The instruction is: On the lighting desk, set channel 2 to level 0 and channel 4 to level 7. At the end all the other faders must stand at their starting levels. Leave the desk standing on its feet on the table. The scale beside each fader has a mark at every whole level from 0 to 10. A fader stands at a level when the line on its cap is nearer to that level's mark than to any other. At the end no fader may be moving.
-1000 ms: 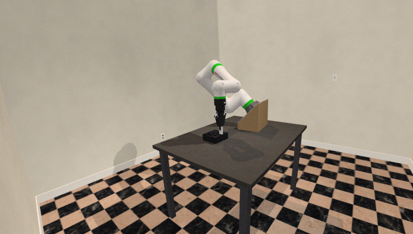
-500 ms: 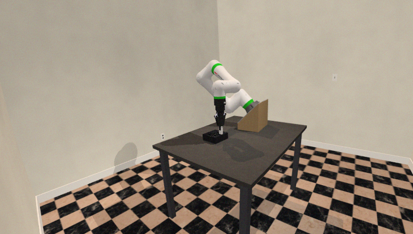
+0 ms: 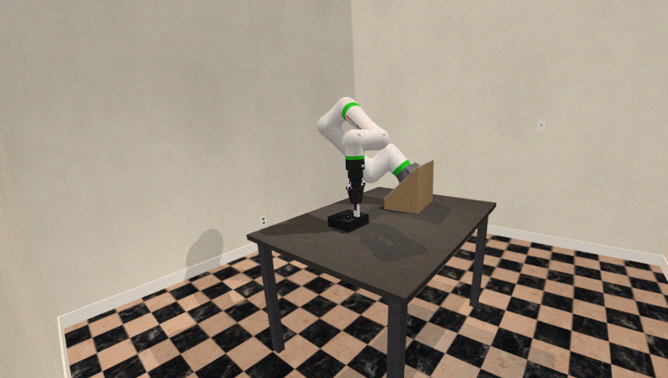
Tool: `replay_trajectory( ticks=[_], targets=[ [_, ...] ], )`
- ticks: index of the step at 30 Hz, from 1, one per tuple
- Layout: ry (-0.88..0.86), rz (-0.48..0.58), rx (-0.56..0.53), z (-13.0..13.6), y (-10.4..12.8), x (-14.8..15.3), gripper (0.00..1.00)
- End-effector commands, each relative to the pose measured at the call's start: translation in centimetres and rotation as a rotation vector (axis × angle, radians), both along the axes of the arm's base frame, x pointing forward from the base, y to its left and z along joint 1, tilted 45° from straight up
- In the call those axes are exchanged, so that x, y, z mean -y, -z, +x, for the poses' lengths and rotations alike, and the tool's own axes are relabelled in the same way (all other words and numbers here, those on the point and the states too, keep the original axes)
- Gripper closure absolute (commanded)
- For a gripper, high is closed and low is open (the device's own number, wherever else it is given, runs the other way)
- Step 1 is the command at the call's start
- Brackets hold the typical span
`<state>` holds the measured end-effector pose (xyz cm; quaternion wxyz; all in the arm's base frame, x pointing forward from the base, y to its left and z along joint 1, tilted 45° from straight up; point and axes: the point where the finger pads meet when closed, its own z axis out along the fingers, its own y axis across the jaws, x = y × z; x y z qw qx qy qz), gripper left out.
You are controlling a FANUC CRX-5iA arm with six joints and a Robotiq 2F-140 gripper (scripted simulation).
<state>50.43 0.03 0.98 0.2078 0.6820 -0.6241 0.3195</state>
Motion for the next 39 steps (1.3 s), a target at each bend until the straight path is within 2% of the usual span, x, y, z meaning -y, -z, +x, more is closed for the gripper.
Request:
replay_trajectory(
  ticks=[1, 39],
  targets=[
    [0.000, 0.000, 0.000, 0.0, -0.1, 0.0, 1.00],
    [0.000, 0.000, 0.000, 0.0, -1.4, 1.4, 1.00]
  ],
)
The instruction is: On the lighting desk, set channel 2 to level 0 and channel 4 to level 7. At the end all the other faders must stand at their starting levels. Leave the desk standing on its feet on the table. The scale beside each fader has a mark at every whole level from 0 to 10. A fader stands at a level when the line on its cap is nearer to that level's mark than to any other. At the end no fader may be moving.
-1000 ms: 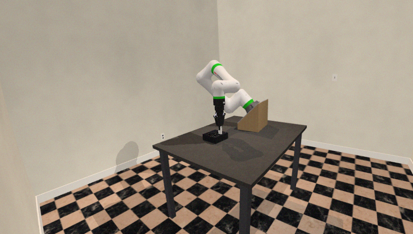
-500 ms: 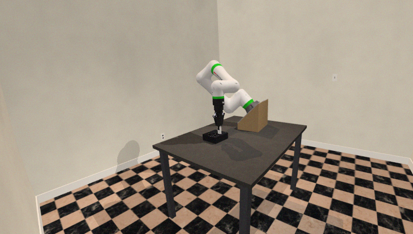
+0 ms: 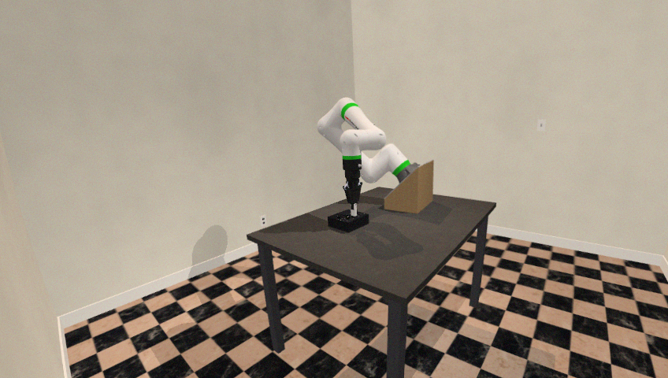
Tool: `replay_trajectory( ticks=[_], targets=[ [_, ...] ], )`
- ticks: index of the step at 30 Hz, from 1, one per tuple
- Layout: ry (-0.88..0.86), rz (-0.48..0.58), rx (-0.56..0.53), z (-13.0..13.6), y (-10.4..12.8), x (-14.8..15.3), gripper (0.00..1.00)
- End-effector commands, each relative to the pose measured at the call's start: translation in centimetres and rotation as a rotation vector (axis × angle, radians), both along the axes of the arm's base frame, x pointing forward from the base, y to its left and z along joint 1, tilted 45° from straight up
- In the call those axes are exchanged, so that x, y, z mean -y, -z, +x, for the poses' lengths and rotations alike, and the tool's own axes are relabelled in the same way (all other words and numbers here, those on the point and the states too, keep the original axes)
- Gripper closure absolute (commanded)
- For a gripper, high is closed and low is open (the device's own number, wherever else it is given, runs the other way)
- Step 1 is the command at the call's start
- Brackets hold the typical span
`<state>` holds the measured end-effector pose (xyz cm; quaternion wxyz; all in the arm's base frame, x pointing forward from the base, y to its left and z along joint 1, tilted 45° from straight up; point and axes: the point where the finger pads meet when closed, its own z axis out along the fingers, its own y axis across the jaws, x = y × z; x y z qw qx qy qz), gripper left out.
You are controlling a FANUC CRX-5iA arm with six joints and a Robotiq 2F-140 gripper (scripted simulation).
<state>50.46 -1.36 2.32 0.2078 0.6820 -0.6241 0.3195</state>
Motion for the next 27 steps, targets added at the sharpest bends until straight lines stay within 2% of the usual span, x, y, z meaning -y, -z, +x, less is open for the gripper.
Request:
replay_trajectory(
  ticks=[1, 27],
  targets=[
    [0.000, 0.000, 0.000, 0.01, -0.10, 0.08, 1.00],
    [0.000, 0.000, 0.000, 0.03, -0.78, 0.77, 1.00]
  ],
)
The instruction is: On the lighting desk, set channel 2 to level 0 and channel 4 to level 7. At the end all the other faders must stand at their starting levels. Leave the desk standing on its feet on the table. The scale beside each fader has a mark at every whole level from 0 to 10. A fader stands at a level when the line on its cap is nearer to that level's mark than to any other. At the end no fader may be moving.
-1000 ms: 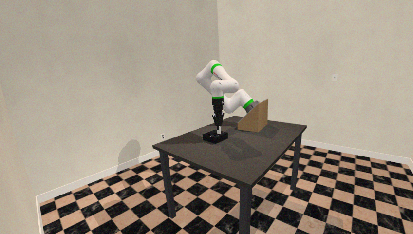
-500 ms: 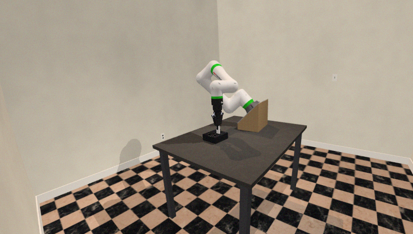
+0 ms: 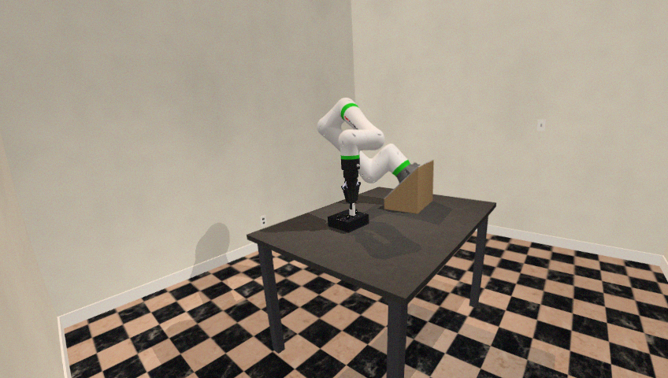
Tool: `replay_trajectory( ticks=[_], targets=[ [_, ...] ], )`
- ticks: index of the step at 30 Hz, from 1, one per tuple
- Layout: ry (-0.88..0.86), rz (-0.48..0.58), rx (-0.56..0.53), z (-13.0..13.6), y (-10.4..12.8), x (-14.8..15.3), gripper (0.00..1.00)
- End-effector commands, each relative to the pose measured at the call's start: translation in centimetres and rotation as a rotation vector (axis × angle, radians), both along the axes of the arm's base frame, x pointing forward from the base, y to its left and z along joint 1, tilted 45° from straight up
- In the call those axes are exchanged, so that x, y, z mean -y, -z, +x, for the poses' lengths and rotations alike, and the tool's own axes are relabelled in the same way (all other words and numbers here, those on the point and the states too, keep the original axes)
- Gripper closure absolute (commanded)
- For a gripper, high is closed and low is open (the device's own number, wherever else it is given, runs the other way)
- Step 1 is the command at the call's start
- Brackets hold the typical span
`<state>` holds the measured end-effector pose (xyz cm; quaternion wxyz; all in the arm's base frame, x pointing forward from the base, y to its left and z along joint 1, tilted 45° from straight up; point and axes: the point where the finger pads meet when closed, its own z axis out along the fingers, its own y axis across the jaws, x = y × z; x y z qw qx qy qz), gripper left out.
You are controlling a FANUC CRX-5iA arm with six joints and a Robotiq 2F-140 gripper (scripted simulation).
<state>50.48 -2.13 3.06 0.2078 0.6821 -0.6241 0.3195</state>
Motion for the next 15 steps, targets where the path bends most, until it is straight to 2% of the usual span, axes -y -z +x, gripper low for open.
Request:
replay_trajectory(
  ticks=[1, 15],
  targets=[
    [0.000, 0.000, 0.000, 0.01, -0.05, 0.02, 1.00],
    [0.000, 0.000, 0.000, 0.01, -0.18, 0.16, 1.00]
  ],
)
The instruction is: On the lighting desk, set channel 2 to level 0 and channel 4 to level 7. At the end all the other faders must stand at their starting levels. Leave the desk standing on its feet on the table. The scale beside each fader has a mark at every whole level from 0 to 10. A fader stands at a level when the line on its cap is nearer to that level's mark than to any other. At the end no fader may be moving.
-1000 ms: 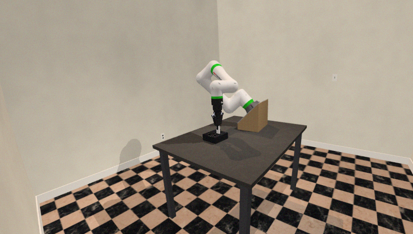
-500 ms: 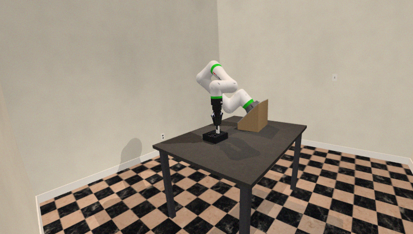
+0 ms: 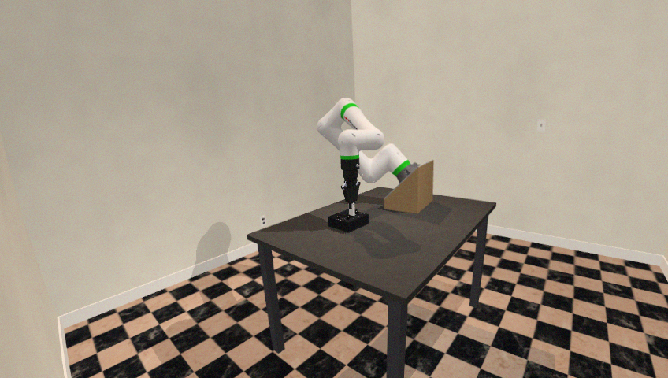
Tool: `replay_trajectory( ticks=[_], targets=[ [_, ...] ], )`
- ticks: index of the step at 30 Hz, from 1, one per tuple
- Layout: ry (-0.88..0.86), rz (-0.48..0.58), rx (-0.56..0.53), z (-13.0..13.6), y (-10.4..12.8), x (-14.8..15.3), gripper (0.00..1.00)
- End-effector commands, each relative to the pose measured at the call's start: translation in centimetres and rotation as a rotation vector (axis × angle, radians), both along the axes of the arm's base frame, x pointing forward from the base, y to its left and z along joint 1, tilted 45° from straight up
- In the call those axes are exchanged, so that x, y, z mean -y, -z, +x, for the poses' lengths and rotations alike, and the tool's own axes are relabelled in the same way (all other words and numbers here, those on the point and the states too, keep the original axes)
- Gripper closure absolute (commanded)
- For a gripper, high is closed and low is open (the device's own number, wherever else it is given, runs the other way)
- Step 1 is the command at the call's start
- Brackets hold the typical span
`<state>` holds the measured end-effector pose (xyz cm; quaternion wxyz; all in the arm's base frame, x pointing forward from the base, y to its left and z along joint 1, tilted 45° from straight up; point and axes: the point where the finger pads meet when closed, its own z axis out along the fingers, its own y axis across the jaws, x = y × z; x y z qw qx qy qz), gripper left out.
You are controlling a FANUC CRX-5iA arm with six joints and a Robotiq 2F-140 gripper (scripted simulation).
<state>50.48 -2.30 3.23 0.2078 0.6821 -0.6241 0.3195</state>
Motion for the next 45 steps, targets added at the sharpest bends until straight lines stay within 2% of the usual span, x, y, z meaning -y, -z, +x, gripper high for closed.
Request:
replay_trajectory(
  ticks=[1, 45],
  targets=[
    [0.000, 0.000, 0.000, 0.01, -0.02, -0.01, 1.00],
    [0.000, 0.000, 0.000, 0.00, 0.38, -0.43, 1.00]
  ],
)
